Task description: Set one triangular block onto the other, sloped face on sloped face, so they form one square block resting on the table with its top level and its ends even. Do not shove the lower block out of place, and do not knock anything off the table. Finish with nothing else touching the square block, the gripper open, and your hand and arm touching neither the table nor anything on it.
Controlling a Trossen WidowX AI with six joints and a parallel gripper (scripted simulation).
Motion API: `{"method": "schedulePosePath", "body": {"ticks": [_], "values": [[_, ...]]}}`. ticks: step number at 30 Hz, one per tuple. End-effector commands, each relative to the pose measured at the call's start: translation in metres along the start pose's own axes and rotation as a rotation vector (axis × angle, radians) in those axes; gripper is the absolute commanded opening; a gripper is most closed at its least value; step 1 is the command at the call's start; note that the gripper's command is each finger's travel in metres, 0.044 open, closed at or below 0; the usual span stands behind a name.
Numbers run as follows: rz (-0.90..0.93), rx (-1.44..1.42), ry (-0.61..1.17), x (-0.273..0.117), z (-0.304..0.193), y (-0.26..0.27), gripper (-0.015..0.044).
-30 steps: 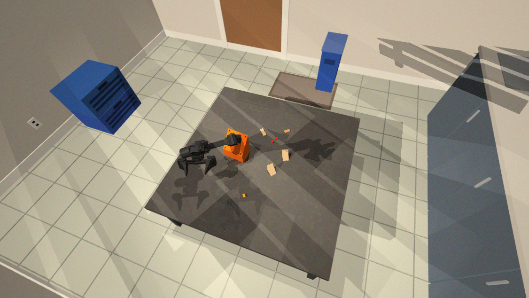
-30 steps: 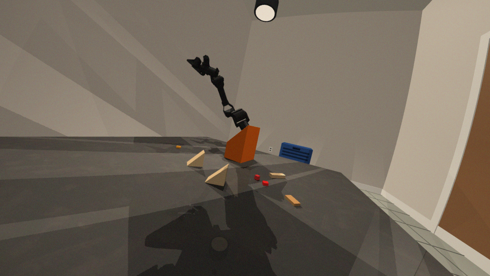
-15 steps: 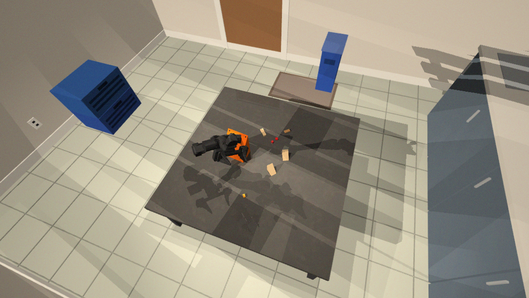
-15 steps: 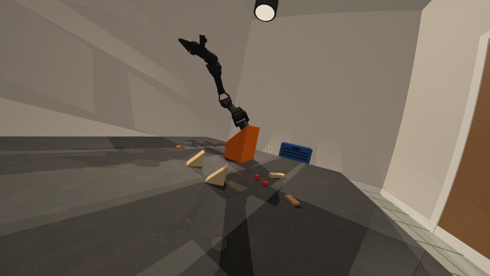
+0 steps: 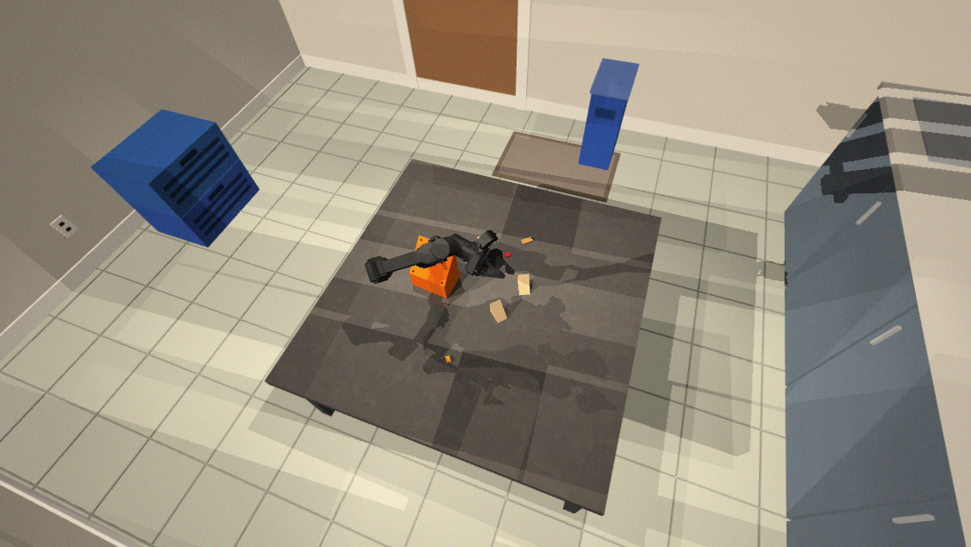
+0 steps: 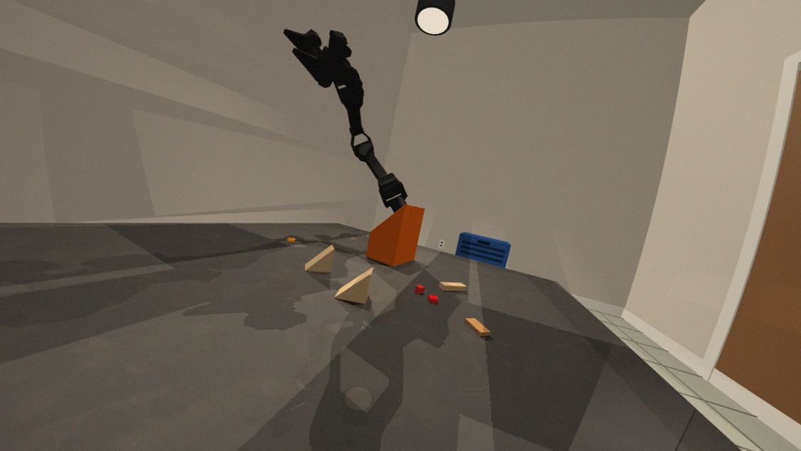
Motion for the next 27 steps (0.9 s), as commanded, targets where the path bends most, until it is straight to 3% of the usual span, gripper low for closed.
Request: {"method": "schedulePosePath", "body": {"ticks": [1, 14, 27], "values": [[0.132, -0.099, 0.065, 0.024, 0.001, 0.053, 0.0440], [0.613, -0.475, 0.304, 0.057, -0.020, 0.258, 0.0440], [1.035, -1.112, 0.607, 0.004, -0.109, 0.443, 0.0440]]}}
Point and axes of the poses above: the point midway between the two fingers, 35 mm back from their tips, its own x axis out along the fingers, its own y axis across the jaws, z = x × y, the point moved 3 cm from there along -x, back along the fingers, and after that the axes turned 15 degrees about x, right-handed, at the moved point
